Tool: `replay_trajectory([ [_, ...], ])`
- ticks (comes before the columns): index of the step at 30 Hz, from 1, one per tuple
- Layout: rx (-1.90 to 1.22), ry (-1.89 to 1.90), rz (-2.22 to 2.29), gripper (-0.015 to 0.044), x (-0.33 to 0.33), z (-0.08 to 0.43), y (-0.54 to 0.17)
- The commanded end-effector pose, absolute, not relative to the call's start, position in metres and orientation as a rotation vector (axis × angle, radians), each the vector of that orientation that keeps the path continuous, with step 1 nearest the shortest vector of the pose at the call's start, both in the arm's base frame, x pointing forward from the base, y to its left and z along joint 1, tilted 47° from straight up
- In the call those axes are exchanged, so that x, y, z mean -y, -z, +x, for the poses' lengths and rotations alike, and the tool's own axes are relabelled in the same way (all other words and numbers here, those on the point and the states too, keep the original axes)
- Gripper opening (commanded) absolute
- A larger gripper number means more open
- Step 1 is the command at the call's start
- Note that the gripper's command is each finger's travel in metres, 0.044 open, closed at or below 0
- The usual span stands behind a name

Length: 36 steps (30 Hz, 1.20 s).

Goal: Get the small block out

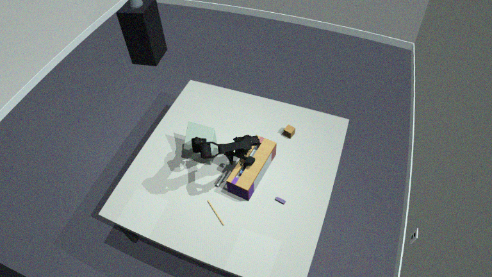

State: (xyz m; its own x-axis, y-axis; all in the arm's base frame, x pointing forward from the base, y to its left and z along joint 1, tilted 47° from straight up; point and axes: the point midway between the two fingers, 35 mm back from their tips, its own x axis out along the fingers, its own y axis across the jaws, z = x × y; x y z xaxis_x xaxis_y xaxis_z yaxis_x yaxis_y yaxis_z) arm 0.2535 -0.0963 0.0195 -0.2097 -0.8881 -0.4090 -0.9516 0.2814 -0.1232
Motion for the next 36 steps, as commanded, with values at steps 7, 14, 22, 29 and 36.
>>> replay_trajectory([
  [7, -2.163, -0.213, -1.662, 0.04, 0.108, 0.248, -0.031],
  [14, -2.163, -0.213, -1.663, 0.04, 0.115, 0.245, -0.039],
  [22, -2.164, -0.213, -1.663, 0.04, 0.123, 0.241, -0.048],
  [29, -2.164, -0.212, -1.663, 0.04, 0.131, 0.238, -0.056],
  [36, -2.165, -0.212, -1.664, 0.04, 0.137, 0.236, -0.064],
])
